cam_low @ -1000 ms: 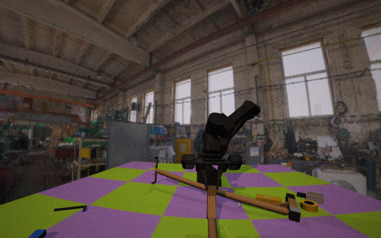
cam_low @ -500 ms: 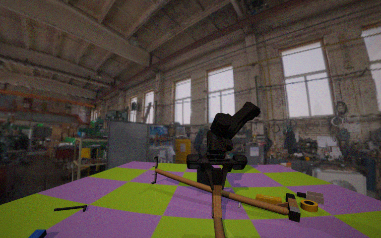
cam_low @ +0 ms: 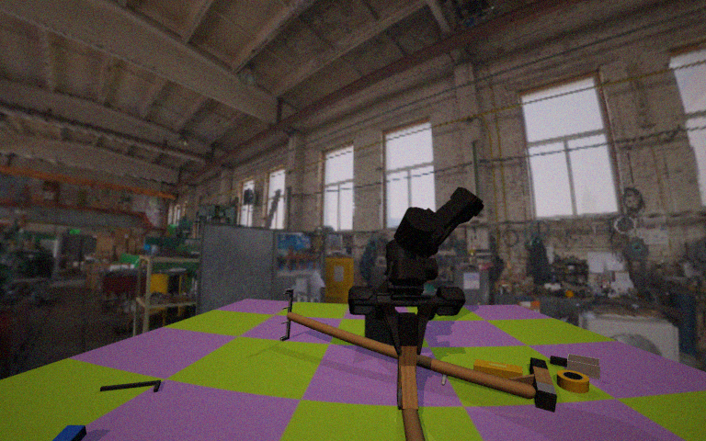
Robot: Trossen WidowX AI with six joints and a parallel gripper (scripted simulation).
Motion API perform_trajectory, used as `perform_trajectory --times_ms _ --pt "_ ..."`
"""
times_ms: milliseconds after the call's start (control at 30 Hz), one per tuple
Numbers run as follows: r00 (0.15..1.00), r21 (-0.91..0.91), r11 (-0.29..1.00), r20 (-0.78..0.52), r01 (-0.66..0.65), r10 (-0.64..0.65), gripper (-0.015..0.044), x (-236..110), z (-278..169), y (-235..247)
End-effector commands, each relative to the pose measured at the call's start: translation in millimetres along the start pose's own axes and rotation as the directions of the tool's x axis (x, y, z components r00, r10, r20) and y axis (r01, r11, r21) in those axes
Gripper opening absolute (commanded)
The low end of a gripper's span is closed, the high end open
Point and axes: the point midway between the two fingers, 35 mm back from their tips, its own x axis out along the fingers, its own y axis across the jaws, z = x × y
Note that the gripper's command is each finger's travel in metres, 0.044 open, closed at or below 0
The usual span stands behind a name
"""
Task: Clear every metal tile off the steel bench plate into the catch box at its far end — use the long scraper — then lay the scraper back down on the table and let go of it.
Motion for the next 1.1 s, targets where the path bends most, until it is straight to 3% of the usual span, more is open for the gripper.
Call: perform_trajectory --times_ms 0,1067 --pt "1.0 -0.002 1.0 0.01 0.004 -0.004 0.0 3 9 0" --pt "1.0 -0.008 1.0 0.012 -0.003 0.003 0.0 33 47 2"
